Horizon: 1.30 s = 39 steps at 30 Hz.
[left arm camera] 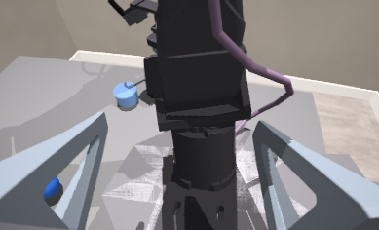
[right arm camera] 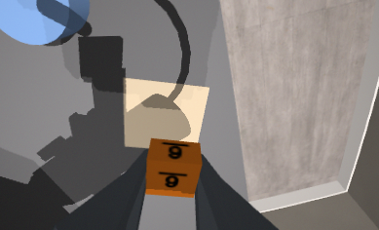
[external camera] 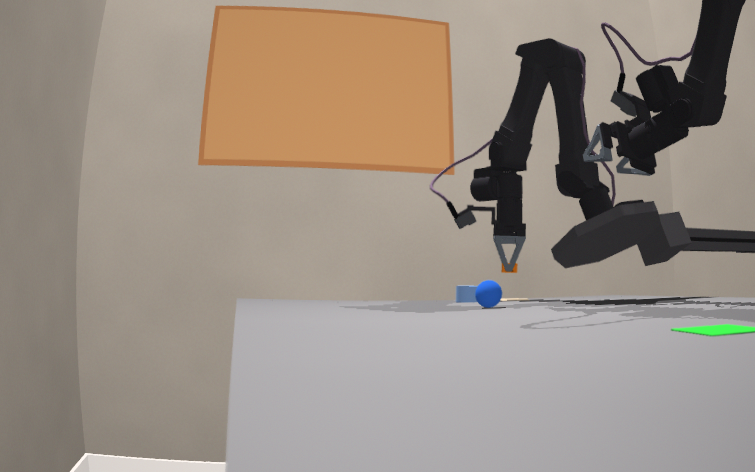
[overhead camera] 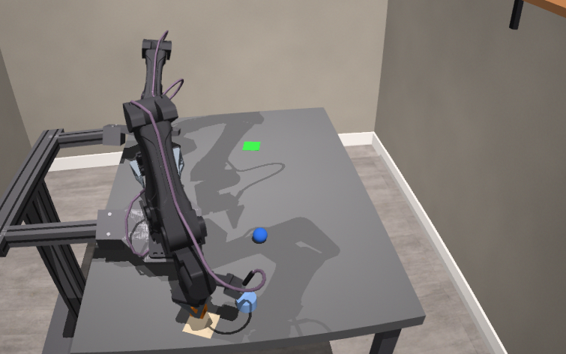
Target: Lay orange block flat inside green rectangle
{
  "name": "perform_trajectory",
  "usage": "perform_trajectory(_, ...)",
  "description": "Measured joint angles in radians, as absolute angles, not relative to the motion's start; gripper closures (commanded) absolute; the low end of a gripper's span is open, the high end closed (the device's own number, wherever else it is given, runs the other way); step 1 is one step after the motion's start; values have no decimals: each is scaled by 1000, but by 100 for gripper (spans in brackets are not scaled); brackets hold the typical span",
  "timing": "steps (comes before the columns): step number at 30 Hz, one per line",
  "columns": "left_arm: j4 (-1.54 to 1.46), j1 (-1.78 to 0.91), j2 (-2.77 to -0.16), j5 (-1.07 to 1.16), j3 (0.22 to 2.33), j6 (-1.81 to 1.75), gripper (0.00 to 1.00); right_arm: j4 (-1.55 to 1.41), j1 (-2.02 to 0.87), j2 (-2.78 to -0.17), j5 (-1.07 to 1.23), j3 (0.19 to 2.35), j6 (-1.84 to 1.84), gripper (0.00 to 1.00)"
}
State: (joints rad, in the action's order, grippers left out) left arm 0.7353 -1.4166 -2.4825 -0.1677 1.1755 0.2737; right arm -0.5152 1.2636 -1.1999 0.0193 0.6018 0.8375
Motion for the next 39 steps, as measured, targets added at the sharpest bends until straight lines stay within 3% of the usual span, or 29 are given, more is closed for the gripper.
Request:
perform_trajectory(7, 700, -1394, -2474, -151, 1175, 287, 0, -586, 1264, -1184, 19, 621, 838, 73)
perform_trajectory(15, 593, -1186, -2347, -117, 1138, 320, 0, -607, 1264, -1184, 19, 621, 838, 73)
perform_trajectory(39, 125, -87, -1574, 10, 887, 456, 0, -611, 1264, -1184, 19, 621, 838, 73)
